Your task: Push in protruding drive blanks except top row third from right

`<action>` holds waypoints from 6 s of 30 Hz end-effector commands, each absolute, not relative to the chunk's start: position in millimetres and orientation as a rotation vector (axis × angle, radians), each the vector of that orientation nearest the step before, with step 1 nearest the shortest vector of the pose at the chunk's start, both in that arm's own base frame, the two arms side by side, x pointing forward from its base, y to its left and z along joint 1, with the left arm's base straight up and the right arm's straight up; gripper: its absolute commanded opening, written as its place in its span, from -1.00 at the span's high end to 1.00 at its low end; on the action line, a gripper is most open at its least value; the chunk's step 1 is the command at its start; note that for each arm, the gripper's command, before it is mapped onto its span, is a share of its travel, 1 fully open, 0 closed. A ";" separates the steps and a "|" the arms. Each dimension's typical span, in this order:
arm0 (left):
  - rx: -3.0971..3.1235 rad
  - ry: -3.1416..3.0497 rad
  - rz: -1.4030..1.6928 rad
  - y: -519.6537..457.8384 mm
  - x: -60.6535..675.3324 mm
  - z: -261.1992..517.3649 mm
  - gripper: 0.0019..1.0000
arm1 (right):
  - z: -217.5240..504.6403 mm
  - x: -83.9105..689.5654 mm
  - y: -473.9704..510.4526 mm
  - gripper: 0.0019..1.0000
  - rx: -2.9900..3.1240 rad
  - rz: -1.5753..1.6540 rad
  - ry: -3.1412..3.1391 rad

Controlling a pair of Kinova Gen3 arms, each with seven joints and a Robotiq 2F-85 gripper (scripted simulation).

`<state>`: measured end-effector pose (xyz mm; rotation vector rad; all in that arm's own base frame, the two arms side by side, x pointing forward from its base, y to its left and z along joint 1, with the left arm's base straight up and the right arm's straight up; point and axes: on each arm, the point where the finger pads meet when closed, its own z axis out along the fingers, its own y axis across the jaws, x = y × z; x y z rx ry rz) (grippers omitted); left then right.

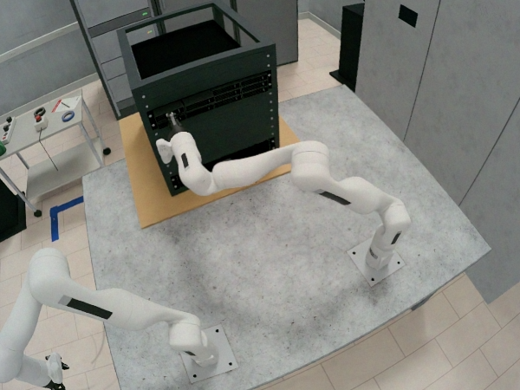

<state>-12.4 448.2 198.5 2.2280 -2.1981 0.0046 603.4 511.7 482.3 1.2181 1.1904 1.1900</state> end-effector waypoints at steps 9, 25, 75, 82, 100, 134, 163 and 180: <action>2.251 -2.191 0.000 449.9 -12.2 200.0 -1.00 | 479.2 610.0 510.4 0.80 1.220 1.183 1.196; 2.251 -2.191 0.000 449.9 -12.2 200.0 -1.00 | 479.8 620.0 510.2 0.80 1.220 1.183 1.196; 2.251 -2.191 0.000 449.9 -12.2 200.0 -1.00 | 480.0 628.9 509.5 0.80 1.220 1.184 1.196; 2.251 -2.191 0.000 449.9 -12.2 200.0 -1.00 | 479.8 629.0 509.4 0.80 1.220 1.183 1.196; 2.251 -2.191 0.000 449.9 -12.2 200.0 -1.00 | 480.2 632.1 509.5 0.80 1.220 1.183 1.196; 2.251 -2.191 0.000 449.9 -12.2 200.0 -1.00 | 479.9 633.8 509.1 0.80 1.220 1.183 1.196; 2.251 -2.191 0.000 449.9 -12.2 200.0 -1.00 | 479.5 566.5 510.4 0.80 1.226 1.187 1.193; 2.251 -2.191 0.000 449.9 -12.2 200.0 -1.00 | 479.5 537.7 511.1 0.80 1.220 1.180 1.197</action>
